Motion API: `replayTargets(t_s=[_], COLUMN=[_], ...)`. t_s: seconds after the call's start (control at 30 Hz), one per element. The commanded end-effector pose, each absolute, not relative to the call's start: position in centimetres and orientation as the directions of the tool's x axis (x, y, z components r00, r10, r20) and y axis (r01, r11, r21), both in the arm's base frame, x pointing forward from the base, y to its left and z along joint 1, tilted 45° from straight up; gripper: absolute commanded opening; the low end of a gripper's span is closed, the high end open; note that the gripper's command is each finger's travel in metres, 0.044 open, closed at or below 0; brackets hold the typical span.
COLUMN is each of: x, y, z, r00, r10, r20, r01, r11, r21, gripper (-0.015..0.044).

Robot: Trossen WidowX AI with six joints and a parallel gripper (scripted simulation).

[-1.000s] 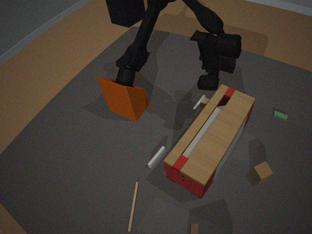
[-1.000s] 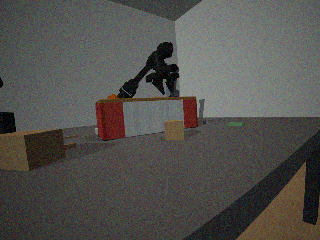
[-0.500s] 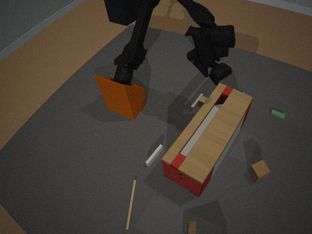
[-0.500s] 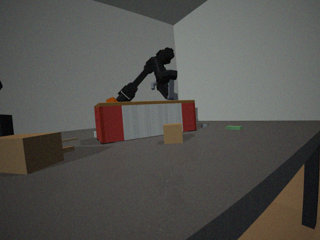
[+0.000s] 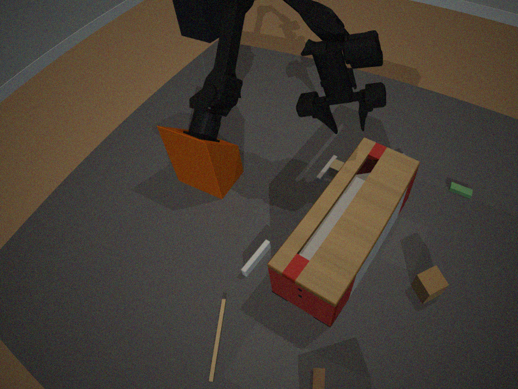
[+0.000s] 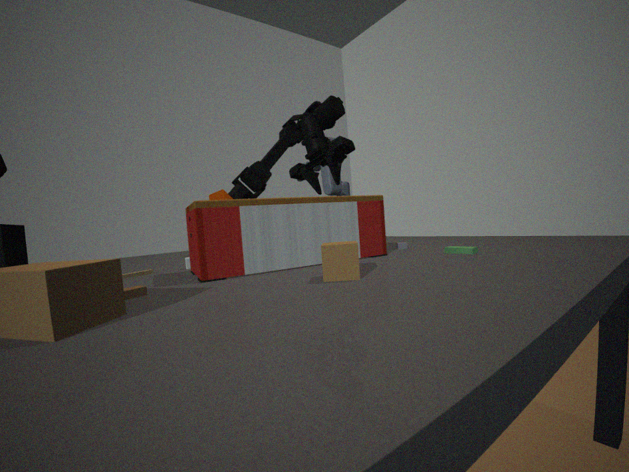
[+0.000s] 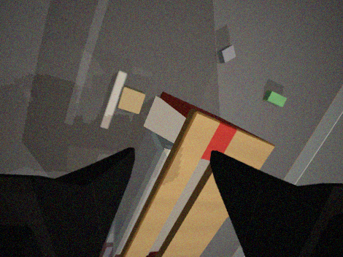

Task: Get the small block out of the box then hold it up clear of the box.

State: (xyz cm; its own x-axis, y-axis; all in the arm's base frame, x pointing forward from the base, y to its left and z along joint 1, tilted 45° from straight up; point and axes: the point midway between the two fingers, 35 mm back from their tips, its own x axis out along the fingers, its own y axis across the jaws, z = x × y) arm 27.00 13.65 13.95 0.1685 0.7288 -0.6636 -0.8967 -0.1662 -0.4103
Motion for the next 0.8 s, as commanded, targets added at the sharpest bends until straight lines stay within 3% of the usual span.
replayTargets(t_s=[0.0,0.17,0.77], x=[25.64,25.52,25.52], y=[13.98,13.99,13.99], z=[14.32,14.43,14.43], r00=[0.268,0.284,0.284], r10=[0.689,0.684,0.684], r20=[-0.674,-0.672,-0.672], r01=[-0.157,0.043,0.043], r11=[-0.659,-0.709,-0.709], r21=[-0.736,-0.704,-0.704], gripper=[0.0285,0.0285,0.0285])
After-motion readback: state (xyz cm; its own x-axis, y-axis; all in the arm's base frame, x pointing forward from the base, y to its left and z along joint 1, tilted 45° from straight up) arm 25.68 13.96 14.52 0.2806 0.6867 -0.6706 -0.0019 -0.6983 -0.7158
